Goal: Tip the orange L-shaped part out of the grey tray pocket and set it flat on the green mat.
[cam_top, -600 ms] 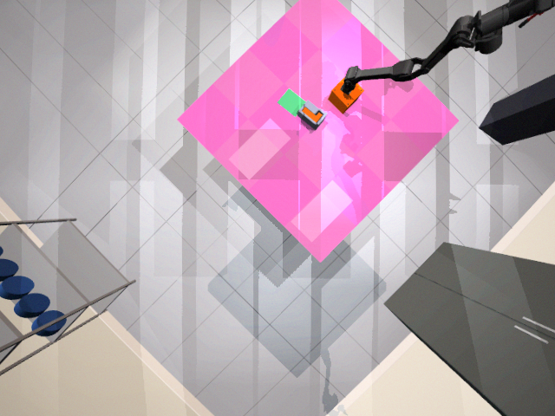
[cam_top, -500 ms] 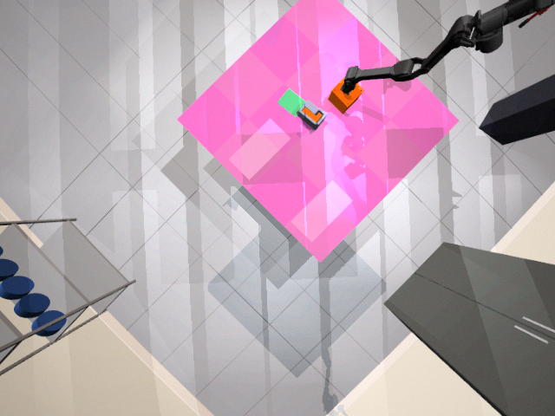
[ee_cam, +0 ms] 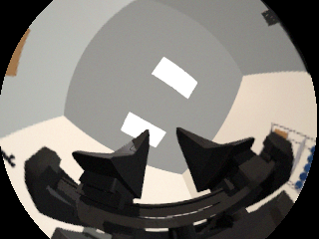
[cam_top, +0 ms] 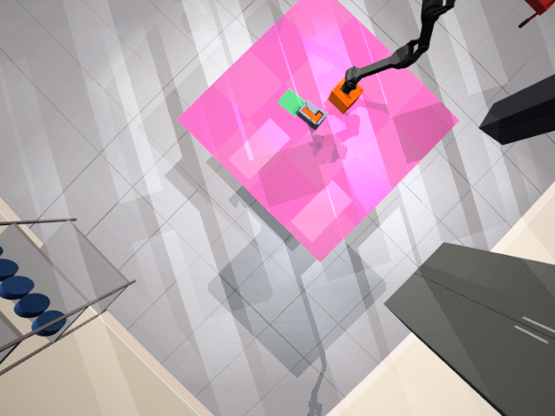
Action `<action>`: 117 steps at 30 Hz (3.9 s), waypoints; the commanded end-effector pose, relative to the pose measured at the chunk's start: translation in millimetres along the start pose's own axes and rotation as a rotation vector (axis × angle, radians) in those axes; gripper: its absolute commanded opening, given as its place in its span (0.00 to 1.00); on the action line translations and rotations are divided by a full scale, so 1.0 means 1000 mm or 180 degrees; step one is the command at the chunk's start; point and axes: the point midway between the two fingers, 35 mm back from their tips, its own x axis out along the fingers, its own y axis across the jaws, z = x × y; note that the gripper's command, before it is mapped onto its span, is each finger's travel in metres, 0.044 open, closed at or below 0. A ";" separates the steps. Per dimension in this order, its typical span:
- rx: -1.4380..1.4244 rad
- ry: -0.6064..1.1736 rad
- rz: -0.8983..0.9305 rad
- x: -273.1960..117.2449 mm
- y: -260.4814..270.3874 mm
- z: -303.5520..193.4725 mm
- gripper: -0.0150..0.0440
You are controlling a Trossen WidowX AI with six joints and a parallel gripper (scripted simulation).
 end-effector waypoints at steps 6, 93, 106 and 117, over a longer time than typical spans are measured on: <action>-0.0930 0.0161 -0.1730 -0.036 -0.185 0.032 0.56; -0.0646 0.9196 -0.4260 -0.767 -0.301 -0.014 0.56; -0.0642 0.9194 -0.4255 -0.757 -0.293 -0.023 0.56; -0.0651 0.9195 -0.4259 -0.661 -0.291 -0.025 0.56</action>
